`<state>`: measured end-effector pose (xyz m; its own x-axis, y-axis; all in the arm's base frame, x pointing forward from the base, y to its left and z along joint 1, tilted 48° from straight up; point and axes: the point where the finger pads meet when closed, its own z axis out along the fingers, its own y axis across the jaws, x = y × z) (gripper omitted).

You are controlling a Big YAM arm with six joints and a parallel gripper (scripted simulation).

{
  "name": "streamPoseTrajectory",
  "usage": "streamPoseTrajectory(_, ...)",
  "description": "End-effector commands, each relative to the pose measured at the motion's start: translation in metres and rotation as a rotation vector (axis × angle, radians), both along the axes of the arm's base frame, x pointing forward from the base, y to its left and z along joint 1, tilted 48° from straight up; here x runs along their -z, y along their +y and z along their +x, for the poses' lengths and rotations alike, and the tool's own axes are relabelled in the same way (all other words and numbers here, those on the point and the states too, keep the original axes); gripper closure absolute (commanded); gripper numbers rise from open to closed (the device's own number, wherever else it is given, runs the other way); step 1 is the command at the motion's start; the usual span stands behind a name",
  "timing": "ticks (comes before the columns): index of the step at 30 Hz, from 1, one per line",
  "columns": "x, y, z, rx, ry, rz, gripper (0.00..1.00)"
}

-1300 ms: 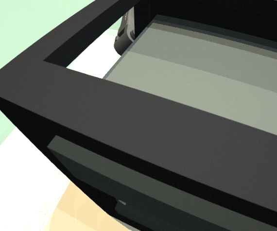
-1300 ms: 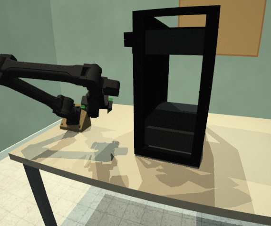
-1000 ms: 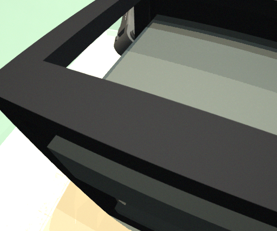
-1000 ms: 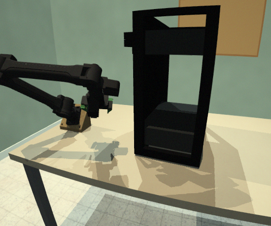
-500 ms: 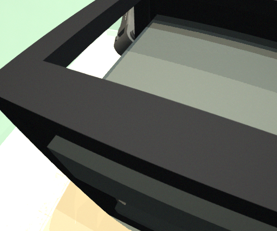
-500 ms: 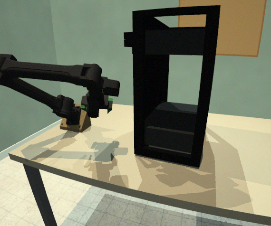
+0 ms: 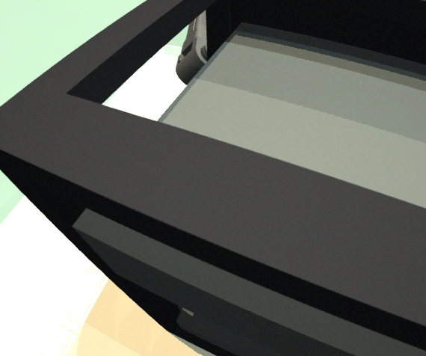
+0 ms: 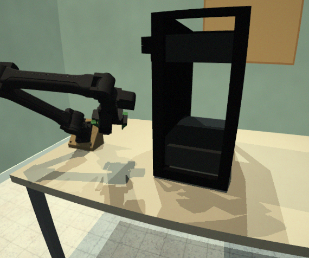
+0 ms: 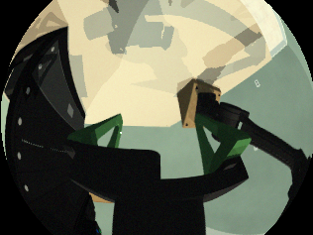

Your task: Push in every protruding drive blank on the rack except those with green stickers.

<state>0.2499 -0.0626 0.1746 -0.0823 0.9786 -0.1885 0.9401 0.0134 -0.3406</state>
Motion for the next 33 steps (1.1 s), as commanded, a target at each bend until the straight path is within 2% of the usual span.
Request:
streamPoseTrajectory(1, -0.001, 0.011, -0.028, -0.008, 0.000, 0.000, 0.00)
streamPoseTrajectory(6, 0.004, 0.022, -0.081, -0.007, 0.001, 0.000, 0.00)
streamPoseTrajectory(9, 0.005, 0.025, -0.096, -0.006, 0.000, 0.000, 0.00)
streamPoseTrajectory(18, 0.008, 0.025, -0.097, -0.009, 0.019, -0.003, 0.00)
streamPoseTrajectory(33, 0.018, 0.025, -0.071, -0.115, -0.065, -0.027, 0.00)
